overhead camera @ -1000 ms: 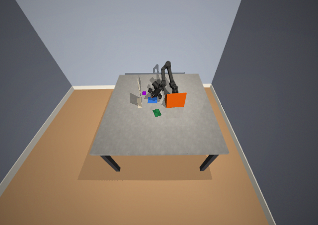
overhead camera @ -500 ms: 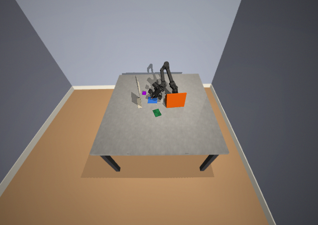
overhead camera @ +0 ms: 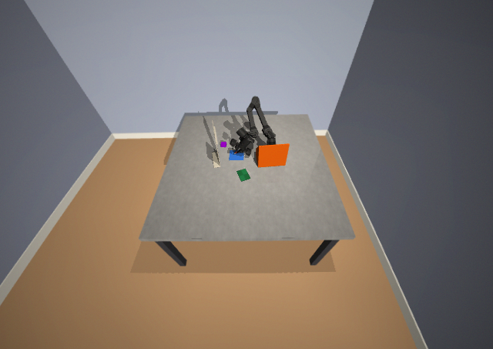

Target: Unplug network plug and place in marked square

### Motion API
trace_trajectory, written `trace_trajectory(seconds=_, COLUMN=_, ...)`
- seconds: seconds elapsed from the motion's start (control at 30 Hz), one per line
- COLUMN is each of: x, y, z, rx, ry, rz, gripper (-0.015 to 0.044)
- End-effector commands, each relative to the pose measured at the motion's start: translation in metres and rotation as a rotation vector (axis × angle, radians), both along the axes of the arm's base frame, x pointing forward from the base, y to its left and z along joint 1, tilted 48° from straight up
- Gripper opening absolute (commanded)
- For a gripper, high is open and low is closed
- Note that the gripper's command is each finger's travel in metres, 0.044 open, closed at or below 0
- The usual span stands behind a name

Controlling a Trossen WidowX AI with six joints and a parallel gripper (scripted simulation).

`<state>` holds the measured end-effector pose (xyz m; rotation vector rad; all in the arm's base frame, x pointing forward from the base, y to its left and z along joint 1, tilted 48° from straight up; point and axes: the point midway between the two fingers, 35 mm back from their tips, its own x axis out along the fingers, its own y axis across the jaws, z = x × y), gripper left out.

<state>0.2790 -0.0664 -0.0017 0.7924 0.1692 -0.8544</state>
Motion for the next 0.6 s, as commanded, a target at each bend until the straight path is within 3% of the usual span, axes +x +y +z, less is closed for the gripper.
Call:
trace_trajectory(seconds=0.0, x=-0.0005, y=-0.0024, z=-0.0024, rx=-0.002, ry=0.003, rz=0.004, gripper=0.0)
trace_trajectory(seconds=0.57, x=-0.0002, y=-0.0093, z=-0.0063, rx=-0.004, ry=0.001, rz=0.005, gripper=0.0)
